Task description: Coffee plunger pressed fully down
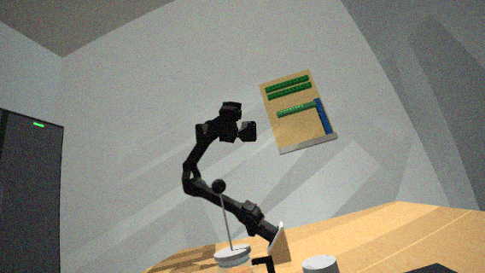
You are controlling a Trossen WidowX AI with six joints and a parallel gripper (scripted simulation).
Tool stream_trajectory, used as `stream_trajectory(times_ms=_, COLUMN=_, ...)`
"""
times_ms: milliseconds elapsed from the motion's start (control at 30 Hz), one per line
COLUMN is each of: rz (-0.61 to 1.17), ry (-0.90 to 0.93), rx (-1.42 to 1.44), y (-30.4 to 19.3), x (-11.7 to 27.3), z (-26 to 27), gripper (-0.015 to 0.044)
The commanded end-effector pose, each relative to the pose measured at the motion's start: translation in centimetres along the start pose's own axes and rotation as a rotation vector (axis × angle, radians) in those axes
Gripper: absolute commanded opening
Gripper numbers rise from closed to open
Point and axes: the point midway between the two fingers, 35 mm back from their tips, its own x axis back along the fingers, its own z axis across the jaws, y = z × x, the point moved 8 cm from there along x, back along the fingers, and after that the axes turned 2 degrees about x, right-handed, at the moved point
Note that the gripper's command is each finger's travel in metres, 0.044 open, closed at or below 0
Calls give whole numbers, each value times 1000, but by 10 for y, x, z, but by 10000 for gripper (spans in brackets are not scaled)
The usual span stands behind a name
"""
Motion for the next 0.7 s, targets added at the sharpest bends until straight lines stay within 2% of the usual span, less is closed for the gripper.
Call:
stream_trajectory(times_ms=0, rz=165, ry=-164, rx=-307, y=-13, x=-57, z=15, gripper=440)
stream_trajectory(times_ms=167, rz=174, ry=-177, rx=-326, y=-21, x=-62, z=16, gripper=440)
stream_trajectory(times_ms=467, rz=171, ry=-173, rx=-323, y=-66, x=-83, z=29, gripper=440)
stream_trajectory(times_ms=667, rz=174, ry=-171, rx=-324, y=-67, x=-88, z=29, gripper=440)
